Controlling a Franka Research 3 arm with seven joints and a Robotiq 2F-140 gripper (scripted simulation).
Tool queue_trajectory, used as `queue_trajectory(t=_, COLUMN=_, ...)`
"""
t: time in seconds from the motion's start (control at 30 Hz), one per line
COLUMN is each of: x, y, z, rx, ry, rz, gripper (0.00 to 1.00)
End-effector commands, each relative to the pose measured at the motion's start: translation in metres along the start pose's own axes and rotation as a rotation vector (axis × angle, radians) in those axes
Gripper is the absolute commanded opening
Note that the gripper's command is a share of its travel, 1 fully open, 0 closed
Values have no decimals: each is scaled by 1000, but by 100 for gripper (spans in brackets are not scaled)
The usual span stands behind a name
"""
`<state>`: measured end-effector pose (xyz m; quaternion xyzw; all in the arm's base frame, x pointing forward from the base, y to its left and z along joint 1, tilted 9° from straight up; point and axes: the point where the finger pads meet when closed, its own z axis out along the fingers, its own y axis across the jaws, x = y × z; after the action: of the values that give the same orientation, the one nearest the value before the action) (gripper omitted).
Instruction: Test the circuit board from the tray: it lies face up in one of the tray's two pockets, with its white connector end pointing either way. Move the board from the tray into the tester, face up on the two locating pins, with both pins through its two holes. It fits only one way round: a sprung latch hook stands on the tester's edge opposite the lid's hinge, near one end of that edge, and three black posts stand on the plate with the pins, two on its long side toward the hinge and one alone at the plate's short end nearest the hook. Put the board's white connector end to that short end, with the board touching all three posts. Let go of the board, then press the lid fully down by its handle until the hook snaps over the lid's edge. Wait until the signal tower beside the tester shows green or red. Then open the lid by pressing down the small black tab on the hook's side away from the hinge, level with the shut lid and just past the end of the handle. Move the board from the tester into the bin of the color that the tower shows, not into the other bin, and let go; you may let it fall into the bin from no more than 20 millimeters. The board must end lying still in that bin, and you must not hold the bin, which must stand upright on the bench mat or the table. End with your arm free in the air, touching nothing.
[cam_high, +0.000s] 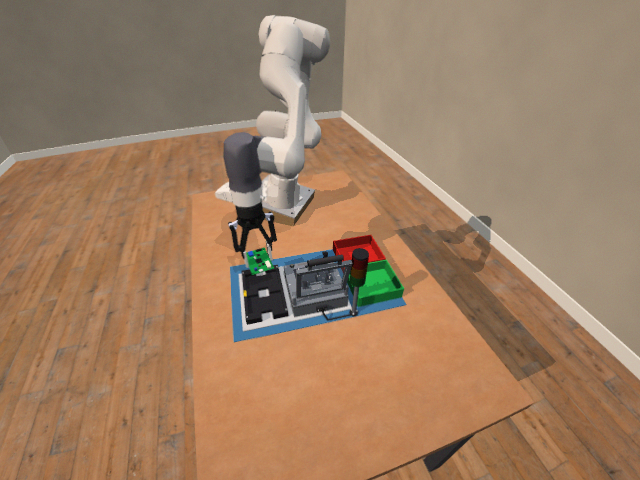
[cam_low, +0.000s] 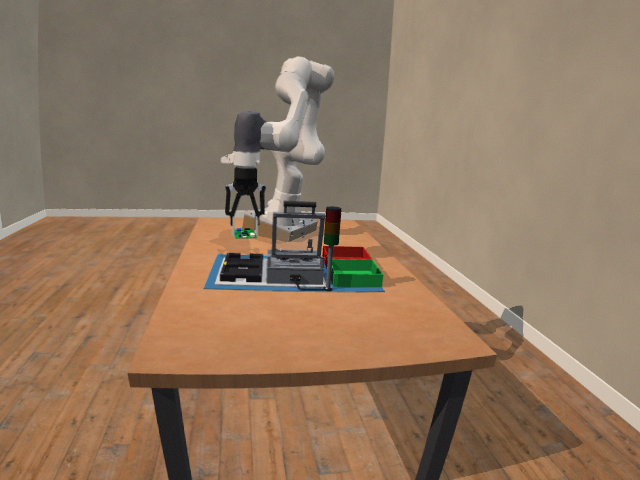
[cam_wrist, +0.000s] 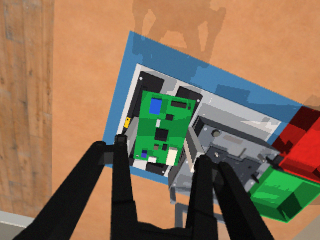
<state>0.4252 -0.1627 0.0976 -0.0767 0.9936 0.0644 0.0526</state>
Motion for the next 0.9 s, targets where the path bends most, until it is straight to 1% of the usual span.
queue_trajectory(t=0.0, x=0, y=-1, z=0, rx=2, ry=1, rz=-168, gripper=46)
queue_trajectory(t=0.3, x=0, y=-1, z=0, rx=2, ry=1, rz=-318, gripper=46)
queue_trajectory(t=0.37, x=0, y=-1, z=0, rx=2, ry=1, rz=-318, gripper=46)
queue_trajectory(t=0.43, x=0, y=-1, z=0, rx=2, ry=1, rz=-380, gripper=46)
queue_trajectory(t=0.87, x=0, y=-1, z=0, rx=2, ry=2, rz=-597, gripper=46)
